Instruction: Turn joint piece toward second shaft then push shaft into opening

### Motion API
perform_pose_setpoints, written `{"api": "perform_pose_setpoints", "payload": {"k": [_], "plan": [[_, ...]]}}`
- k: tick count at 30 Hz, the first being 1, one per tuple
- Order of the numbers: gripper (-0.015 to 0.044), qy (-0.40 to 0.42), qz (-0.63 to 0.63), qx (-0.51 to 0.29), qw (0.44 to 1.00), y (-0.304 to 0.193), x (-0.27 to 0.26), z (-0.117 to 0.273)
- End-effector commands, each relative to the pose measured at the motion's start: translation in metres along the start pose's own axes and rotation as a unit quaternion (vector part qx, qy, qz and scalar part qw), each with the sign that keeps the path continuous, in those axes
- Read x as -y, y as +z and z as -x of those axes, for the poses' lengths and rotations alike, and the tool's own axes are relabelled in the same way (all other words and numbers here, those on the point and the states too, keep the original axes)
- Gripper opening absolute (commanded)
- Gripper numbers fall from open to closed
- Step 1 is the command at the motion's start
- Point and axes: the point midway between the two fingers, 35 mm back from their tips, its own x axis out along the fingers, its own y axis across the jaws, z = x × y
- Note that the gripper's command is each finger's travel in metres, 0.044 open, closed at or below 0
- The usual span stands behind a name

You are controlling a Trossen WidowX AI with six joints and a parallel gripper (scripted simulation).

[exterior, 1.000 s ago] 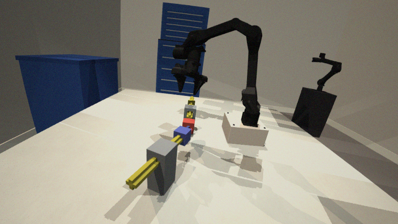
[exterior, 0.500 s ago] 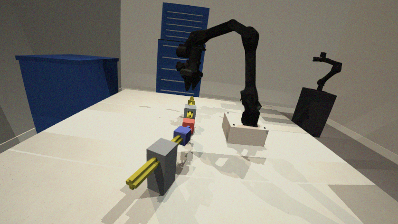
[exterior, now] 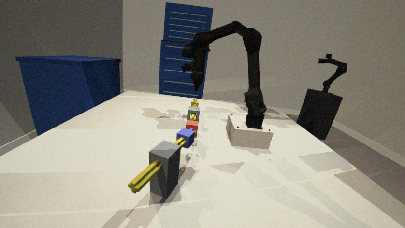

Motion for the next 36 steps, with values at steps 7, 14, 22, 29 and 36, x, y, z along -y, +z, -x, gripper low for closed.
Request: {"api": "perform_pose_setpoints", "payload": {"k": [7, 14, 22, 29, 36], "plan": [[0.044, -0.002, -0.138, 0.001, 0.99, 0.0, 0.003, -0.013], [0.044, -0.001, -0.257, 0.003, 0.966, 0.0, 0.003, -0.025], [0.044, 0.001, -0.389, 0.005, 0.921, 0.0, 0.004, -0.037], [0.044, 0.003, -0.499, 0.006, 0.867, -0.001, 0.004, -0.048], [0.044, 0.006, -0.6, 0.007, 0.8, -0.002, 0.004, -0.059]]}}
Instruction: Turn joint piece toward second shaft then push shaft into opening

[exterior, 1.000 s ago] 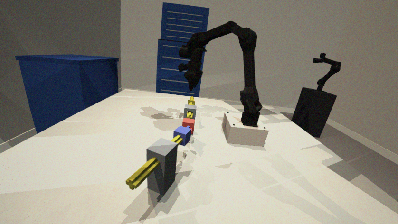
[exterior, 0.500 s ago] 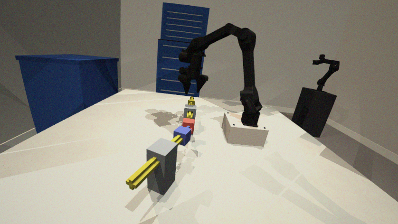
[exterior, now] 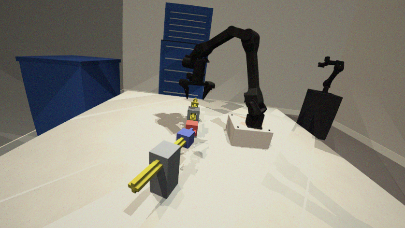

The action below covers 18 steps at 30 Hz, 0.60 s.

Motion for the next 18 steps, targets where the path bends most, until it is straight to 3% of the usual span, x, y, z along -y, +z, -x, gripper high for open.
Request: {"api": "perform_pose_setpoints", "payload": {"k": [1, 8, 18], "plan": [[0.044, 0.002, -0.06, -0.004, 0.998, -0.002, 0.001, -0.007], [0.044, 0.003, -0.17, -0.004, 0.985, -0.003, 0.002, -0.017], [0.044, 0.003, -0.173, -0.004, 0.985, -0.003, 0.001, -0.024]]}}
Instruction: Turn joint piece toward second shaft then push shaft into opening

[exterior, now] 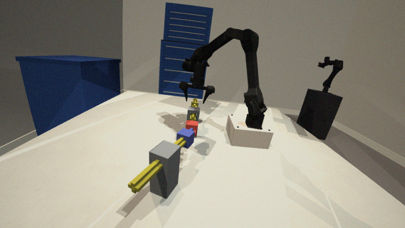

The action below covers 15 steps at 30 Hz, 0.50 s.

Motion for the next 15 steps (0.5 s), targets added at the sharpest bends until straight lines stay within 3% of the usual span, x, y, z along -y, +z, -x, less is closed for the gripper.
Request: {"api": "perform_pose_setpoints", "payload": {"k": [1, 15], "plan": [[0.044, -0.001, -0.004, -0.004, 1.0, -0.002, 0.001, -0.007], [0.044, -0.001, -0.004, -0.004, 1.0, -0.003, 0.001, -0.028]]}}
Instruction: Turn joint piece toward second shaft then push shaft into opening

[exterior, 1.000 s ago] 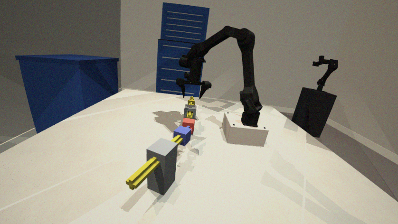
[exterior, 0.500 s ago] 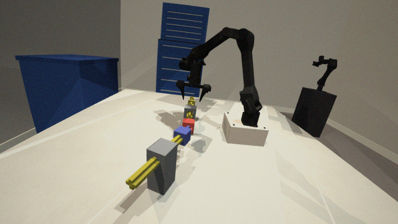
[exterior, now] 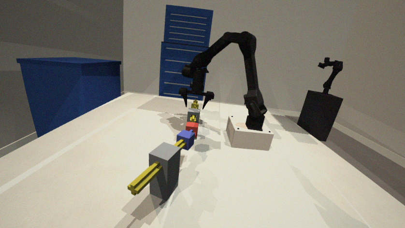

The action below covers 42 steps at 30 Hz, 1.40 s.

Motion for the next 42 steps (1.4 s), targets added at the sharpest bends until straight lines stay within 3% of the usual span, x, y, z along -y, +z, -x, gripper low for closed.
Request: {"api": "perform_pose_setpoints", "payload": {"k": [1, 14, 42], "plan": [[0.044, -0.001, -0.004, -0.004, 1.0, -0.0018, 0.0009, -0.0051], [0.0102, -0.001, -0.004, -0.004, 1.0, -0.0018, 0.0009, -0.0051], [0.0067, -0.001, -0.001, -0.002, 1.0, -0.0011, 0.0009, -0.0047]]}}
